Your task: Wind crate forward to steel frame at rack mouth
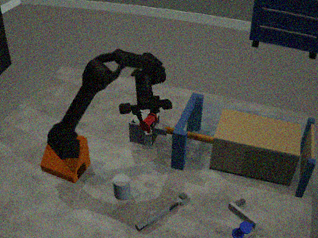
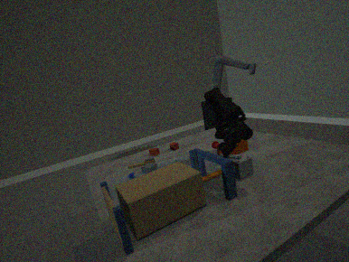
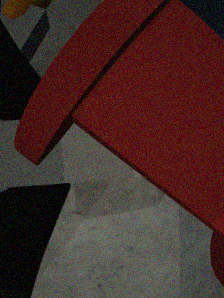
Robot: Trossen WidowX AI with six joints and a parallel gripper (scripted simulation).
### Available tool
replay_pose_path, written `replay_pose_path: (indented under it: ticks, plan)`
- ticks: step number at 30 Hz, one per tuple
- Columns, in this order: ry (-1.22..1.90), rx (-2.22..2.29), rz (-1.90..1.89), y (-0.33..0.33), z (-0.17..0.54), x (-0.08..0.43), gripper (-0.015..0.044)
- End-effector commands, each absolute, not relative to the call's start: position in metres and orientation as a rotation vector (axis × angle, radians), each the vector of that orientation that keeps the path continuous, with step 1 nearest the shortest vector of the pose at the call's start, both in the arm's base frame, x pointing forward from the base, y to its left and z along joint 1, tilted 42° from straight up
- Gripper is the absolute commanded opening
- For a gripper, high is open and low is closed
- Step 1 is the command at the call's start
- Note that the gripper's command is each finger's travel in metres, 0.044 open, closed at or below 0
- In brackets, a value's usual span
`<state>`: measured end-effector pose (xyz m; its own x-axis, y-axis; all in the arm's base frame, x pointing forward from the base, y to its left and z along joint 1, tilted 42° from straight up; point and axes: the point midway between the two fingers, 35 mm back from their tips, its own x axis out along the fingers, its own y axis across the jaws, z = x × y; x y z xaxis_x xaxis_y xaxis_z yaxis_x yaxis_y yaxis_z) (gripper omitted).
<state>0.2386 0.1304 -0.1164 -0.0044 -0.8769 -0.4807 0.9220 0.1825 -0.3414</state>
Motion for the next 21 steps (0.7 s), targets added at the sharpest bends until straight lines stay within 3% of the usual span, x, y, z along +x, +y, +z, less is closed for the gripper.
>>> replay_pose_path:
  ticks: [1, 6, 21]
  plan:
    - [0.679, 0.095, -1.445, 0.1276, -0.1189, 0.2367, 0.0000]
    - [0.653, 0.119, -1.475, 0.1273, -0.1181, 0.2349, 0.0000]
    - [0.660, 0.107, -1.450, 0.1292, -0.1160, 0.2367, 0.0394]
